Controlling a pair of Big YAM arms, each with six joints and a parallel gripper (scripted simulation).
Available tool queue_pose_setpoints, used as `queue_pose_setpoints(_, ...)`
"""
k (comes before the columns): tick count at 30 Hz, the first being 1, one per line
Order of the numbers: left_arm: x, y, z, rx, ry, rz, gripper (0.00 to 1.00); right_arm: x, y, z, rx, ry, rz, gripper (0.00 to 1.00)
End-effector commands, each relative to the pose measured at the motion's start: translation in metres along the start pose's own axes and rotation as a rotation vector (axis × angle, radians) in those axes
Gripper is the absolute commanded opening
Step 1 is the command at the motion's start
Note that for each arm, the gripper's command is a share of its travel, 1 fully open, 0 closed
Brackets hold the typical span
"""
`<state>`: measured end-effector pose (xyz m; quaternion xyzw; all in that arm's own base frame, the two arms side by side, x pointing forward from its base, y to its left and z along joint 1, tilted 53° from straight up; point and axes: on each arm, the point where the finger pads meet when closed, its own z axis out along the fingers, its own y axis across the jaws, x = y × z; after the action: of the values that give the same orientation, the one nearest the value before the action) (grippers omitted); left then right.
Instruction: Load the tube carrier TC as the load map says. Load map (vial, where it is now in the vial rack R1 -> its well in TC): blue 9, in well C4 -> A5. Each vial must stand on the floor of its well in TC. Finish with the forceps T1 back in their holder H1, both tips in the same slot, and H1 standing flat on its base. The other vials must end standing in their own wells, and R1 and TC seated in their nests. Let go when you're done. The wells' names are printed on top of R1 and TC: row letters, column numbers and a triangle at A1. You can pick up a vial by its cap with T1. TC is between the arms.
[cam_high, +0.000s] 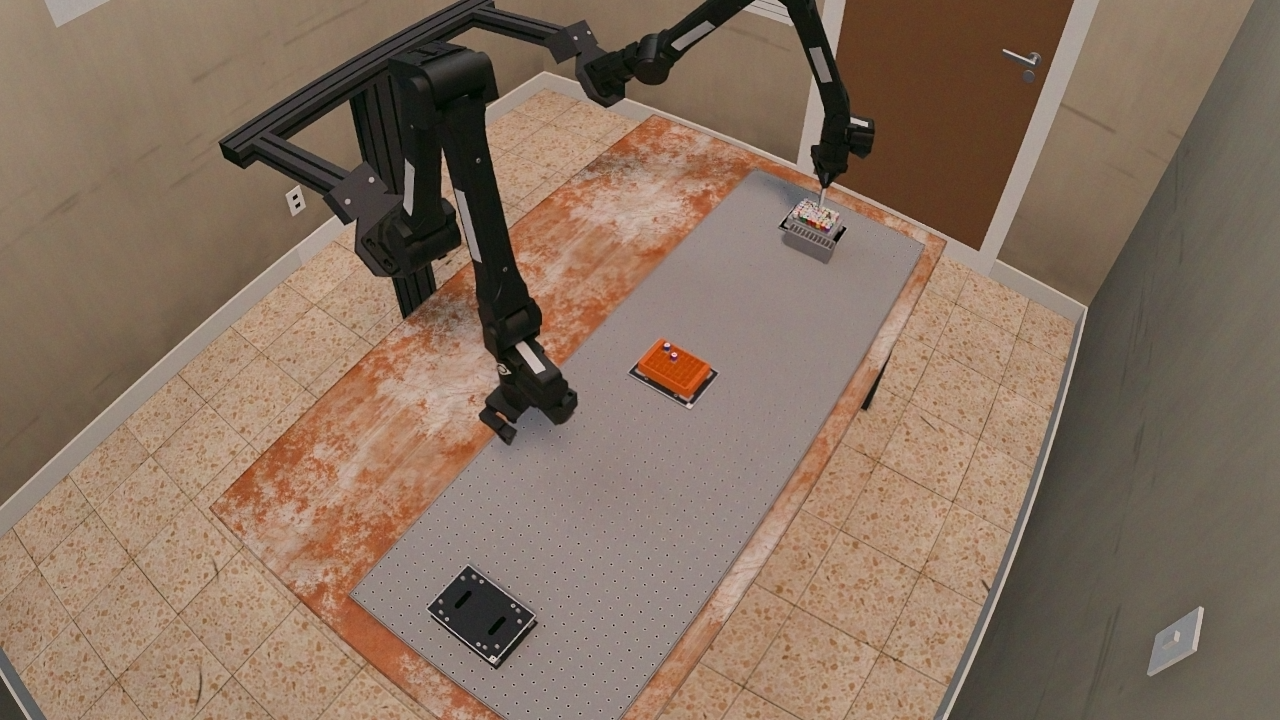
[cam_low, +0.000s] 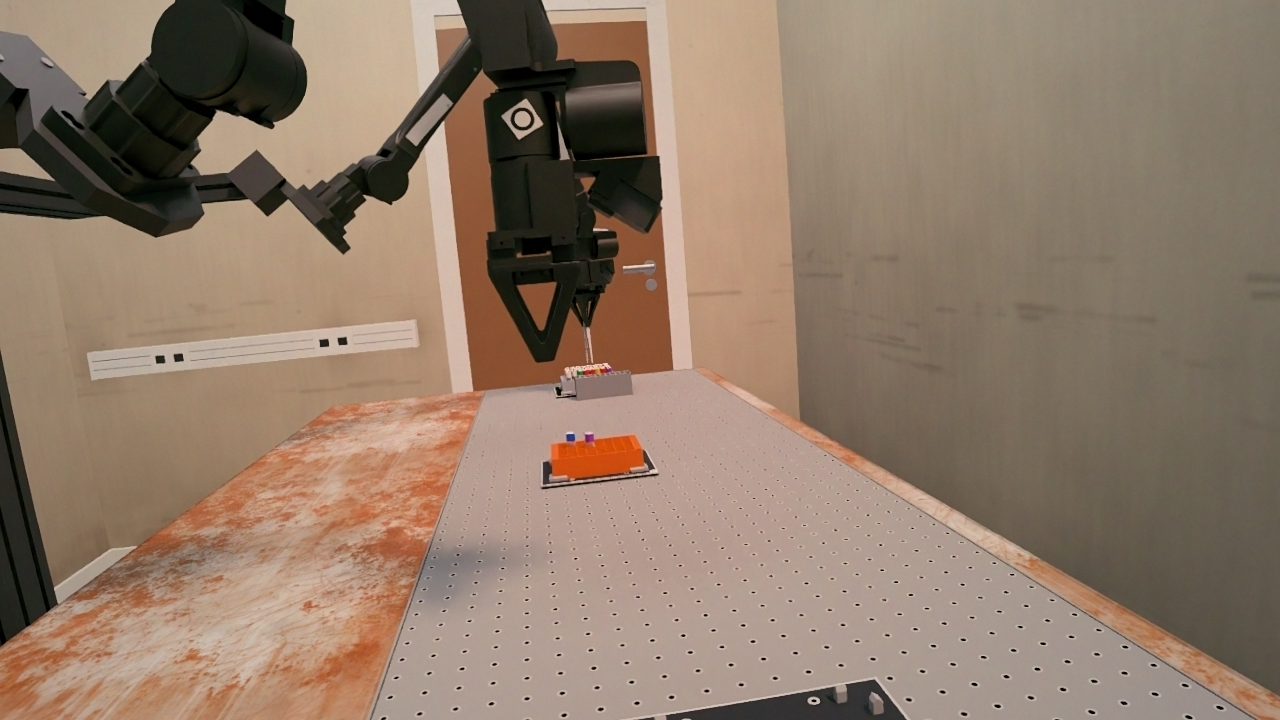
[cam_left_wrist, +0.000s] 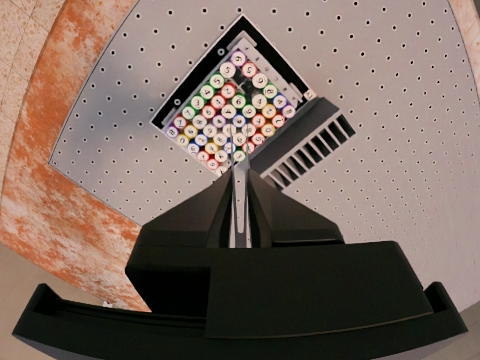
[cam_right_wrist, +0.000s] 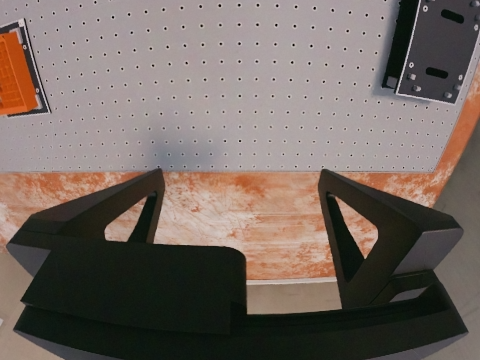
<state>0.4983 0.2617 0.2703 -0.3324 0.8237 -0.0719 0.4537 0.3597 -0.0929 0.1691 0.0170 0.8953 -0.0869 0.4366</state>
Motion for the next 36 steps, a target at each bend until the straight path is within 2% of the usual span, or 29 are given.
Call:
queue_pose_setpoints(1, -0.020, -0.011, 0.004, 0.017, -0.034, 0.002, 0.11, -0.006, -0.003, -0.002, 0.008, -0.011, -0.008, 1.00)
queue_pose_setpoints(13, -0.021, -0.009, 0.006, 0.012, -0.039, 0.000, 0.11, -0.006, -0.003, -0.002, 0.008, -0.011, -0.008, 1.00)
queue_pose_setpoints(21, -0.010, -0.008, 0.009, 0.003, 0.001, -0.008, 0.11, -0.006, -0.003, -0.002, 0.008, -0.011, -0.008, 1.00)
queue_pose_setpoints(36, -0.016, -0.010, 0.012, 0.012, -0.023, -0.002, 0.11, -0.006, -0.003, -0.002, 0.008, -0.011, -0.008, 1.00)
